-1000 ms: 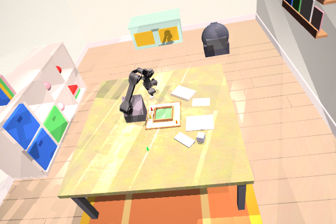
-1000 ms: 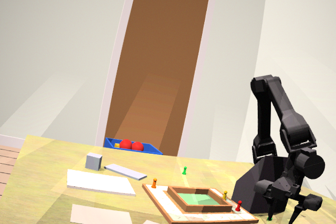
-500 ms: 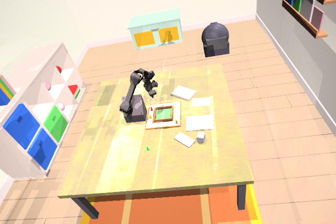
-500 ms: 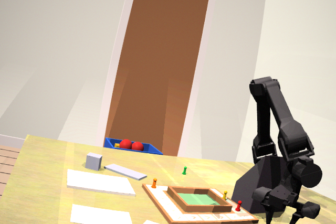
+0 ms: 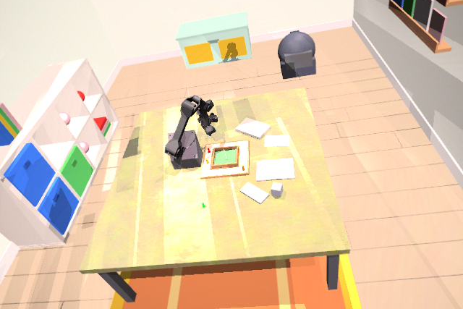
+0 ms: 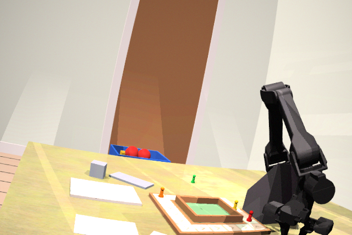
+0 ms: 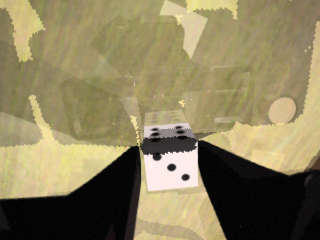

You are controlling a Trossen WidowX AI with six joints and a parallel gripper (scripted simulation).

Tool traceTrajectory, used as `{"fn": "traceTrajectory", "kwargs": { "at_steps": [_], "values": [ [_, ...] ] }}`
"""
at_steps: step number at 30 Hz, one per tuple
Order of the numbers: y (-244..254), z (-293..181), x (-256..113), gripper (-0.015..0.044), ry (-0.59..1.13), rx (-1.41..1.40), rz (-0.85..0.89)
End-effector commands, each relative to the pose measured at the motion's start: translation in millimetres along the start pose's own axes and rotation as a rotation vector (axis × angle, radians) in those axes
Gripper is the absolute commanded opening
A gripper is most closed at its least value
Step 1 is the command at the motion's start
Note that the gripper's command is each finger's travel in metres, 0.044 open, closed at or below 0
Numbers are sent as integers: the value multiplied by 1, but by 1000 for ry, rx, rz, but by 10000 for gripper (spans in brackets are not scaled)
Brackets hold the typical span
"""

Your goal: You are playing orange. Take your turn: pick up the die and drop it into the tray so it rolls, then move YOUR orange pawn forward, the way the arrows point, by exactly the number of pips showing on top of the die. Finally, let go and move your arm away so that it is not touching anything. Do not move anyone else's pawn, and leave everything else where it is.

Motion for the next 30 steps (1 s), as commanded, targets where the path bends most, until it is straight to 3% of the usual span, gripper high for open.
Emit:
{"fn": "traceTrajectory", "kwargs": {
  "at_steps": [1, 5, 8, 21, 30],
  "values": [
    [0, -1, 1, 104, 0, -4, -4],
    [0, -1, 1, 77, 0, -4, -4],
    [0, 0, -4, 0, 0, -4, -3],
    [1, 1, -116, 0, -1, -7, 0],
    [-24, 6, -124, 0, -9, -108, 12]
  ]
}}
Point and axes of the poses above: the point midway between the two fingers, 35 mm back from their tips, its own x axis out along the fingers, its own y axis across the jaws, z = x × y, the point moved 8 cm from there along -x, back along the fingers, and after that the axes turned 8 degrees about -x, right-handed, at the moved point
